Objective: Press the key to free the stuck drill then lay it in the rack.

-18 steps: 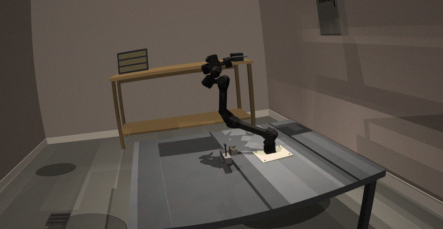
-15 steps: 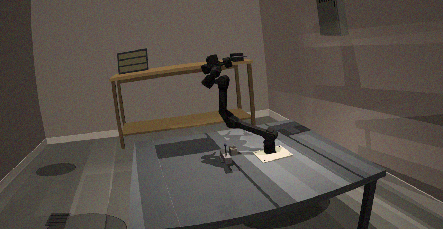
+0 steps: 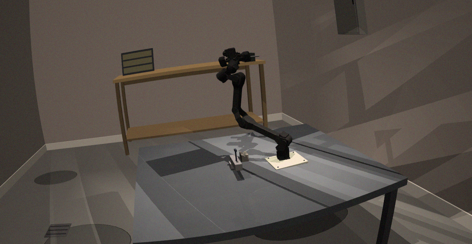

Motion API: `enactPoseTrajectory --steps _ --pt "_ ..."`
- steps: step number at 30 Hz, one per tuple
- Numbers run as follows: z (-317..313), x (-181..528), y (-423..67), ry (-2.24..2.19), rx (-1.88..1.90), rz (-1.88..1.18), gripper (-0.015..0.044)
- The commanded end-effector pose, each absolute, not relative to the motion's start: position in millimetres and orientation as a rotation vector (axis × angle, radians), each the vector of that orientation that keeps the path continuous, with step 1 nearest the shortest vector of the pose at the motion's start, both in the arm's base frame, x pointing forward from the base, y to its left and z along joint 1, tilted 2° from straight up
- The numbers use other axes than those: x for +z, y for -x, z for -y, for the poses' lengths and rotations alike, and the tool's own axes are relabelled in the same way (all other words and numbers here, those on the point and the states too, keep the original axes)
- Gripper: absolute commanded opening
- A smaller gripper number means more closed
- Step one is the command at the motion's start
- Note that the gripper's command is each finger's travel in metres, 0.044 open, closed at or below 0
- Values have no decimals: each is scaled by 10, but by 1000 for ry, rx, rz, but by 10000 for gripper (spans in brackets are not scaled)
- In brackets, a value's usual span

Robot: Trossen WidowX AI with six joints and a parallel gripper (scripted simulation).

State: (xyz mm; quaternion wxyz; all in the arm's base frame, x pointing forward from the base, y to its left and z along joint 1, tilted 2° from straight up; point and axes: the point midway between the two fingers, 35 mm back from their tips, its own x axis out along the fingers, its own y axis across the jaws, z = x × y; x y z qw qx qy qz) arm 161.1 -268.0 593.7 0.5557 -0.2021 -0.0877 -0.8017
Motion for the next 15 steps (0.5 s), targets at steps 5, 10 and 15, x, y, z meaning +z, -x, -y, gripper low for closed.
enactPoseTrajectory --steps 5,10,15 --pt "2283 6453 -702 626 -2063 372 0" --pt "1887 6664 -90 715 -2225 496 0" --pt "1261 6801 502 835 -2421 640 0"
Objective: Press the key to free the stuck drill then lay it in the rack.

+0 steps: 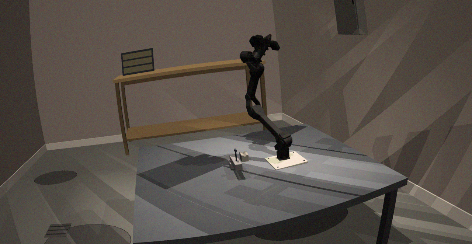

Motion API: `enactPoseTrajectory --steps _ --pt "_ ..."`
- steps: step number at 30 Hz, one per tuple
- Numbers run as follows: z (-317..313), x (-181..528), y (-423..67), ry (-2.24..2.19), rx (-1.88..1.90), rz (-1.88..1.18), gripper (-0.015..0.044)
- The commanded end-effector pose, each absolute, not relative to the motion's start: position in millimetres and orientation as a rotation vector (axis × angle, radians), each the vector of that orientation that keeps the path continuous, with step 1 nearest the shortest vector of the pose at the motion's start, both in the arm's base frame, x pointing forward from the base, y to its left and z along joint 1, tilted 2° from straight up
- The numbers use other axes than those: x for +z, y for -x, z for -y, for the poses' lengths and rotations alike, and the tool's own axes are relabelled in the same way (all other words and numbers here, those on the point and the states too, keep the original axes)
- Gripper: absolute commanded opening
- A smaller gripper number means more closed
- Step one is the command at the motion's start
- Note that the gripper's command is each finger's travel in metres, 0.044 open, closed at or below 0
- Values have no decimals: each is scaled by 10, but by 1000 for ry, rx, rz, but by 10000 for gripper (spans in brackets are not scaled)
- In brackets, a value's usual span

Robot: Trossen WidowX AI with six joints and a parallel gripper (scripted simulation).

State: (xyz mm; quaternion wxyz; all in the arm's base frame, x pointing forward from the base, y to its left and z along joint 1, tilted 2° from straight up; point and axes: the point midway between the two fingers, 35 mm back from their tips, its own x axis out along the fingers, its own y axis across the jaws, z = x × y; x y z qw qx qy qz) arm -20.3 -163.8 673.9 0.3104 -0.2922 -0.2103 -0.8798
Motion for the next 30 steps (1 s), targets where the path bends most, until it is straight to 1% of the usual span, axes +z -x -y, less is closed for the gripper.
enactPoseTrajectory --steps 1,7,13,15,18,20,25,30 --pt "1117 6814 602 862 -2461 670 0" --pt "170 6792 1024 1032 -2704 848 0" --pt "-831 6597 1126 1219 -2946 1040 0" --pt "-1157 6495 1089 1282 -3025 1111 0" --pt "-1409 6439 990 1374 -3123 1055 0" --pt "-1638 6346 915 1422 -3182 1108 0" --pt "-2161 6065 664 1529 -3314 1279 0" --pt "-2708 5622 208 1654 -3458 1558 0"
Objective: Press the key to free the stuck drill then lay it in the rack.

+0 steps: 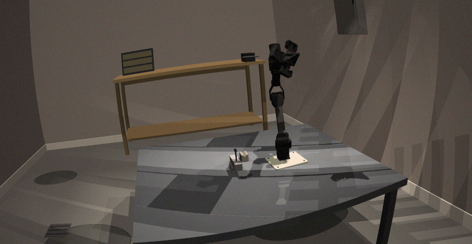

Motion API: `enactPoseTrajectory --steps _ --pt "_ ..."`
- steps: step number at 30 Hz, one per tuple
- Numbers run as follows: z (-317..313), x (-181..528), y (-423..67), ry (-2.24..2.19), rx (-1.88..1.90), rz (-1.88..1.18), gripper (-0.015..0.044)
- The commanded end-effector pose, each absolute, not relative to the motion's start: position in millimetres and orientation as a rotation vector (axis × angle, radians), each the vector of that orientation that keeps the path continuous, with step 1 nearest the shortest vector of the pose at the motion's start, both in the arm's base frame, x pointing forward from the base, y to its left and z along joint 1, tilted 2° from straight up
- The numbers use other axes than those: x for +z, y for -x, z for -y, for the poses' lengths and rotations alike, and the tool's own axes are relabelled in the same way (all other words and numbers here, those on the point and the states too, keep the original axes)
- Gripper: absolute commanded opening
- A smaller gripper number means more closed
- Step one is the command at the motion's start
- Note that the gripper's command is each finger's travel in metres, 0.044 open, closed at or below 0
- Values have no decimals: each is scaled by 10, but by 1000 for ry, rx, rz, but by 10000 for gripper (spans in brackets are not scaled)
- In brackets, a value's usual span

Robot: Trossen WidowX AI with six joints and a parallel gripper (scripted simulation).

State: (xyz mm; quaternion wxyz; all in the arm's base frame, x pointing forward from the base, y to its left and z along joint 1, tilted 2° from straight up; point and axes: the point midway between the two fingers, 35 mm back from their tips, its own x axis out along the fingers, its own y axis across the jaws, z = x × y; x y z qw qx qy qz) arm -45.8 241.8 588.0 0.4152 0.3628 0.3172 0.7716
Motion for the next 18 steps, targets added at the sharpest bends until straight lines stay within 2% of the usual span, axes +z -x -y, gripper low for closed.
enactPoseTrajectory --steps 1,8,18 --pt "-2798 5522 100 -836 1737 -811 0" --pt "-3163 4823 -734 -711 1358 -831 0" --pt "-3093 3942 -1685 -555 937 -906 0"
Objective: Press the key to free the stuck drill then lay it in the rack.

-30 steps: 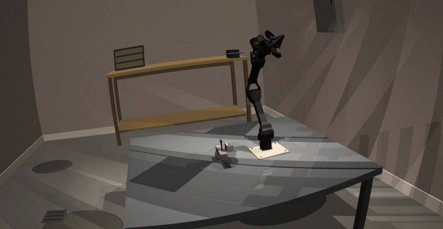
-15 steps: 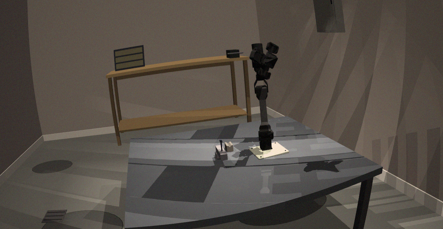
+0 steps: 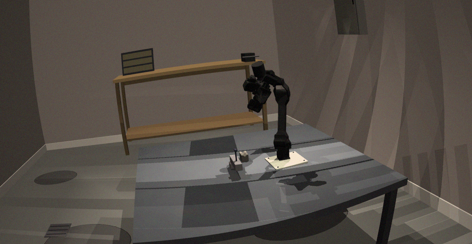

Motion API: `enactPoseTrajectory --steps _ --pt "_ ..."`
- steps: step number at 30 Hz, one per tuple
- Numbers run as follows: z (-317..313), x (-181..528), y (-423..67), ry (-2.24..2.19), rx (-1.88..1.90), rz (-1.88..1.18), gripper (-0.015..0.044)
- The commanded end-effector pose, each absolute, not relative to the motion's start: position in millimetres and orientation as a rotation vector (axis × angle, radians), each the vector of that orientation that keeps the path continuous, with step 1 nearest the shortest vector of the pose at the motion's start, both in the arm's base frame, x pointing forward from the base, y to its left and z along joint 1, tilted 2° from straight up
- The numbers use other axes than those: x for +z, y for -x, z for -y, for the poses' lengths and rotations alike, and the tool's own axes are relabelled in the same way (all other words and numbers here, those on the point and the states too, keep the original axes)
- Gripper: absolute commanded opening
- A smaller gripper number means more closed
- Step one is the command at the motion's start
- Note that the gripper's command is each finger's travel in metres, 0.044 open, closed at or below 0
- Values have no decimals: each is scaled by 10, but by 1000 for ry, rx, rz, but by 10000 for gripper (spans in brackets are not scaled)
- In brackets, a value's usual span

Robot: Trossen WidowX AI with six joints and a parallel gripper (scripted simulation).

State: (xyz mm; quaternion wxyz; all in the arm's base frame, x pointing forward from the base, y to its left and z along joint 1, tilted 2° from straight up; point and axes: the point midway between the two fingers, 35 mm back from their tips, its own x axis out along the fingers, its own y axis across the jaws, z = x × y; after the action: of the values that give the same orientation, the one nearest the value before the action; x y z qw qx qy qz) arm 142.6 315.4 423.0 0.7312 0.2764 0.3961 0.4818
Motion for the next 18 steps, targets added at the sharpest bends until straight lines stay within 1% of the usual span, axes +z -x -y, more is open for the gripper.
enactPoseTrajectory --steps 1,5,8,11,14,18 --pt "-3047 3816 -1794 -532 881 -924 0" --pt "-2790 3333 -2173 -440 667 -1003 0" --pt "-2618 3093 -2336 -386 563 -1049 0" --pt "-2317 2748 -2539 -278 423 -1130 0" --pt "-1964 2430 -2674 -170 292 -1231 0" --pt "-1459 2081 -2737 -35 143 -1393 0"
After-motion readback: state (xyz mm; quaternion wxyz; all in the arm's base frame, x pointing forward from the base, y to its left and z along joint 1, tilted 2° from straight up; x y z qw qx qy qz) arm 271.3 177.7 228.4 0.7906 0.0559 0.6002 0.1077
